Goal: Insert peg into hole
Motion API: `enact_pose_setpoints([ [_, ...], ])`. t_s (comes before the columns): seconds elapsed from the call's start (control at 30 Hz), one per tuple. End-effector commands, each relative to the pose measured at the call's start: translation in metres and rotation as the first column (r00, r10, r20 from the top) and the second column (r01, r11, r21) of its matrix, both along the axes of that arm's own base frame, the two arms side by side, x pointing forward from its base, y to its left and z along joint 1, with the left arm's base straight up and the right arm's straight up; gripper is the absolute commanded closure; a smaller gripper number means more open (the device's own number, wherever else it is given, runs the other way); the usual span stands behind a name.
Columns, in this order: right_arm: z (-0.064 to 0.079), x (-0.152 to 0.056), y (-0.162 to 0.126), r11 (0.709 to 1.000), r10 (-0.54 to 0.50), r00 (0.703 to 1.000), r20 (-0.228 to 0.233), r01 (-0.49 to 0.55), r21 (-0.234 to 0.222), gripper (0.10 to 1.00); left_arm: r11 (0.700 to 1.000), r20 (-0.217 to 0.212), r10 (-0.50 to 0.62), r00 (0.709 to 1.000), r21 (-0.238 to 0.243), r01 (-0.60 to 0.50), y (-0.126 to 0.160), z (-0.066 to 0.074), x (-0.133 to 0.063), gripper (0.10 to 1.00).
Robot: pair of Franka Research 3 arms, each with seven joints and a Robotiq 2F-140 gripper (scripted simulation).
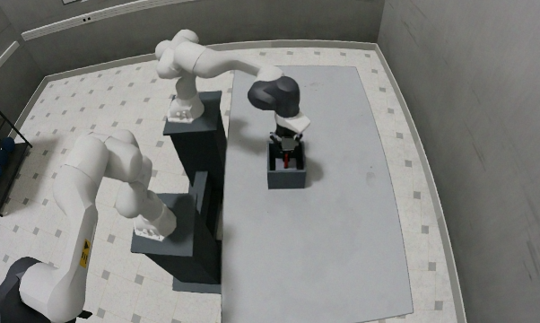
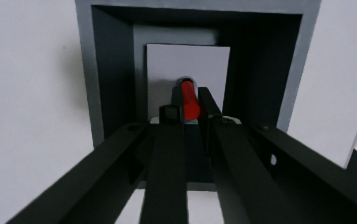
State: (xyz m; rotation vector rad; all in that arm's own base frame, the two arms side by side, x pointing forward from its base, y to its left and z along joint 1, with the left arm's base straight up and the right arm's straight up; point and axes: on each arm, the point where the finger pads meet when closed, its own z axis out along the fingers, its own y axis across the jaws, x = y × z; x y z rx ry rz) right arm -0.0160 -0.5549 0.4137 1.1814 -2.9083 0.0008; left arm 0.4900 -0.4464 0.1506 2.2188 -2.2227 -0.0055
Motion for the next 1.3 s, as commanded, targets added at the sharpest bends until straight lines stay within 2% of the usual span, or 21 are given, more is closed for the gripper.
enact_pose_setpoints([
  [0.0,0.0,0.0,0.0,1.0,0.0,1.0,0.0,0.0,0.0,0.098,1.0,0.003,-0.005,1.0,-0.002,0.005,0.0,-0.002,0.001,0.999],
  [1.27,0.0,0.0,0.0,1.0,0.0,1.0,0.0,0.0,0.0,0.098,1.0,0.003,-0.005,1.0,-0.002,0.005,0.0,-0.014,0.001,0.999],
])
